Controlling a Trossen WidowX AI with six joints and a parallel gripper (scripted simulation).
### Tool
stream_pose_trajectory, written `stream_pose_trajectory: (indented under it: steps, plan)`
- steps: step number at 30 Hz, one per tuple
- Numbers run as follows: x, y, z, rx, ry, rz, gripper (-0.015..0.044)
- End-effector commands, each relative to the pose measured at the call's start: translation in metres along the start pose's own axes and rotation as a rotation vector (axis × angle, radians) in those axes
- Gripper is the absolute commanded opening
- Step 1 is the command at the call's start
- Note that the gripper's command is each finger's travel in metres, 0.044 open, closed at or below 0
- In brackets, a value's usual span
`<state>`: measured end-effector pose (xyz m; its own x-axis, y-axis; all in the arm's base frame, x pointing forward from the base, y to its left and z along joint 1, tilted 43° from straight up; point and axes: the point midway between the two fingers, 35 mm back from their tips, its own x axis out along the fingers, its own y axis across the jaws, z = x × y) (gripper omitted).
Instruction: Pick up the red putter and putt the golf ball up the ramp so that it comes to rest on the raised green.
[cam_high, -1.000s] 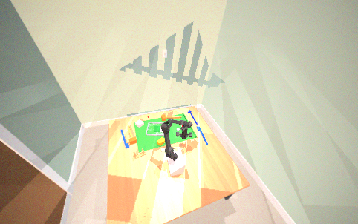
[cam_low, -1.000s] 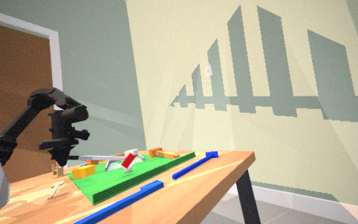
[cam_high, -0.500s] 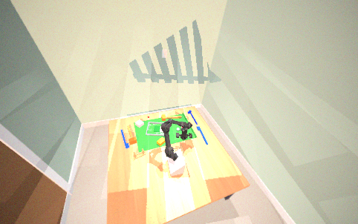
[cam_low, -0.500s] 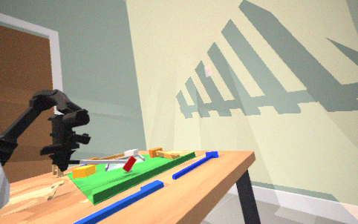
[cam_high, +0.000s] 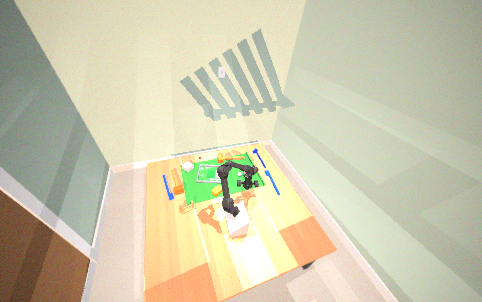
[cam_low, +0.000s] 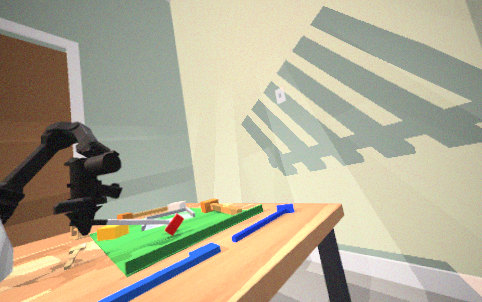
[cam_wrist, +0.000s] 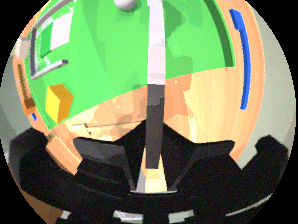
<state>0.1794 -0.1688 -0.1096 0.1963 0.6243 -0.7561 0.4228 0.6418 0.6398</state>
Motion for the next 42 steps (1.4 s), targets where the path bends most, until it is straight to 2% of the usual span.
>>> stream_pose_trajectory:
  steps: [1, 11, 18, 28, 34, 42]
  plan:
    - [-0.001, 0.000, 0.000, -0.001, -0.001, -0.001, 0.0000]
    - [0.002, -0.030, 0.000, 0.004, -0.005, 0.003, 0.0000]
    - [0.001, -0.025, 0.000, 0.008, -0.005, 0.001, 0.0000]
    - [0.002, 0.107, 0.002, 0.005, -0.002, 0.013, 0.0000]
    - [-0.004, 0.109, 0.002, 0.004, -0.002, 0.013, 0.0000]
    - [-0.049, 0.107, 0.002, 0.005, -0.002, 0.011, 0.0000]
